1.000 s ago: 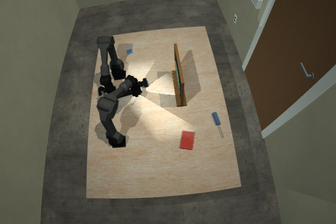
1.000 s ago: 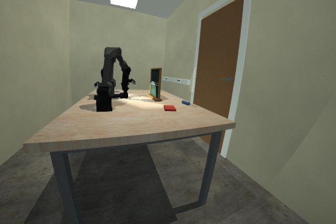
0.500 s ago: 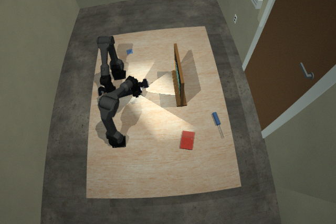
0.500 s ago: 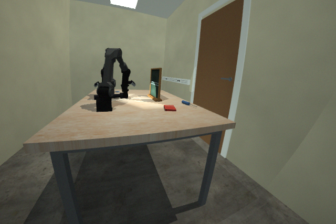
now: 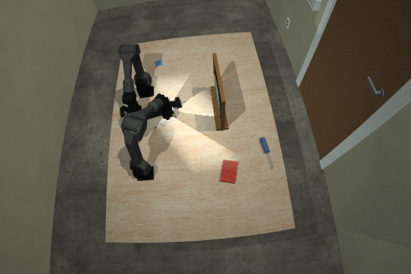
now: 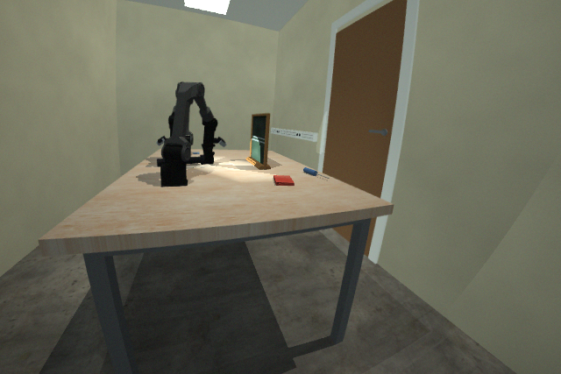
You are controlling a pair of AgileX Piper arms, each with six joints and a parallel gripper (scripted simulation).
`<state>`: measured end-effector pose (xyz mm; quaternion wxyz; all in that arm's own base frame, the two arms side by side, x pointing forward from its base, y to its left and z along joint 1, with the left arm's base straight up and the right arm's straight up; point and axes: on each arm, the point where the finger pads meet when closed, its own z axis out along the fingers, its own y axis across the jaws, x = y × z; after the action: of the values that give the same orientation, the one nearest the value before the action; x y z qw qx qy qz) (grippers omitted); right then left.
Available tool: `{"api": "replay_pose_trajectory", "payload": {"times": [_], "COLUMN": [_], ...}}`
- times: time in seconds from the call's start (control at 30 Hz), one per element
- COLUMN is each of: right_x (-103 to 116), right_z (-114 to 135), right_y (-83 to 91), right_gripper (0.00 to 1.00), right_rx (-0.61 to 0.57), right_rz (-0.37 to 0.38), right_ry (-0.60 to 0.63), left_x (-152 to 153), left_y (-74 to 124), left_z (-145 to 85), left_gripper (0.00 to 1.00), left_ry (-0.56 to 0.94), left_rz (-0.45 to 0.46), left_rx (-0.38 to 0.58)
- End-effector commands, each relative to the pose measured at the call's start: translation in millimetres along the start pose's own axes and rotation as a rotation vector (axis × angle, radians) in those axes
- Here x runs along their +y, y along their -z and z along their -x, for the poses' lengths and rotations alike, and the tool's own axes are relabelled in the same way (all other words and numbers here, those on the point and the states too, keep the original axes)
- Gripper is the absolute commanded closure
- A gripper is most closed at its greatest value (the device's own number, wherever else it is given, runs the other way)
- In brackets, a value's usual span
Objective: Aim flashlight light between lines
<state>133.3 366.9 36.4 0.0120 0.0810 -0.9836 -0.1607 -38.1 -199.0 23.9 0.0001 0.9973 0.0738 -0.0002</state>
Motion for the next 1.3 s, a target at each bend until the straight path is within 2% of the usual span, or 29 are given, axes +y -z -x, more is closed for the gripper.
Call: {"api": "replay_pose_trajectory", "payload": {"times": [0.0,0.1,0.13,0.5,0.8,0.9,1.27], "right_x": [0.2,0.2,0.3,0.3,0.0,-0.8,-1.8], "right_z": [0.1,0.1,0.1,0.1,-0.9,0.3,-0.9], "right_y": [-2.9,-4.6,-4.4,-4.4,-6.7,-4.6,-7.6], "right_gripper": [0.0,0.0,0.35,0.35,0.35,0.35,0.35], "right_rx": [-0.001,-0.001,-0.001,-0.001,0.003,0.0,0.004], "right_rz": [0.001,0.001,0.001,0.001,-0.133,-0.131,-0.273], "right_ry": [0.0,0.0,0.0,0.0,0.001,-0.004,0.001], "left_x": [0.3,0.3,0.3,0.3,0.3,0.3,0.3], "left_y": [0.3,0.3,0.3,0.3,0.3,0.3,0.3], "left_z": [0.1,0.1,0.1,0.1,0.1,0.1,0.1], "left_gripper": [0.63,0.63,0.63,0.63,0.63,0.63,0.63], "left_ry": [0.0,0.0,0.0,0.0,0.0,0.0,0.0], "left_rz": [0.001,0.001,0.001,0.001,0.001,0.001,0.001], "left_rx": [0.0,0.0,0.0,0.0,0.0,0.0,0.0]}}
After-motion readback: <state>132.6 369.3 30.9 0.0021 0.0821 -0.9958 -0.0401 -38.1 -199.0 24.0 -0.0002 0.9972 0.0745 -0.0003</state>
